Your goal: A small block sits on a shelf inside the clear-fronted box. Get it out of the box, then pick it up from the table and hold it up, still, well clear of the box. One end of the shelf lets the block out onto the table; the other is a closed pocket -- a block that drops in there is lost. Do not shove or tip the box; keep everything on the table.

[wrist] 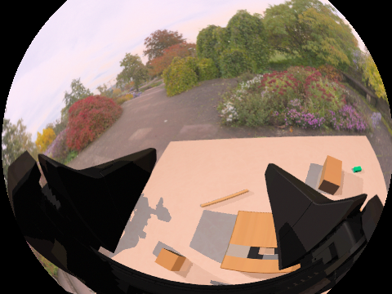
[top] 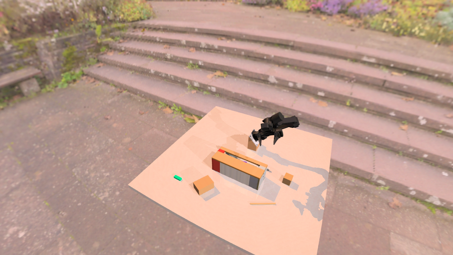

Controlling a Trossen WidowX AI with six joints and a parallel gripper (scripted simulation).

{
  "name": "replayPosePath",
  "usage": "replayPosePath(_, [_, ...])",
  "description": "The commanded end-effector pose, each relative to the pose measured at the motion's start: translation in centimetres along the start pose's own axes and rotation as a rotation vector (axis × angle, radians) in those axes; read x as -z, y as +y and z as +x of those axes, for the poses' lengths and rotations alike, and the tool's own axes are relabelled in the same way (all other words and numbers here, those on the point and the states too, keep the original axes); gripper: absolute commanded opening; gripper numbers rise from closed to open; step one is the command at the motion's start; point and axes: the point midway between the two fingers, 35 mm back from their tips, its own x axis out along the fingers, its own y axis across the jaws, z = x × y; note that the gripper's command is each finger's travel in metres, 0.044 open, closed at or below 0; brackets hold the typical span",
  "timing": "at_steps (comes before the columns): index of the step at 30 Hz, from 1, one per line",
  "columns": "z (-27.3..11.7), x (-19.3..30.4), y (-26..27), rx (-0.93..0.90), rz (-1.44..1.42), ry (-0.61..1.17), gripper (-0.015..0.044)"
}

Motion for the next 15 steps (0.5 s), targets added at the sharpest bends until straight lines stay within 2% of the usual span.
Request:
replayPosePath(1, [3.1,2.5,-6.9,0.262,-0.459,0.204,0.04])
replayPosePath(15, [3.0,7.5,-11.6,0.352,-0.868,0.628,0.04])
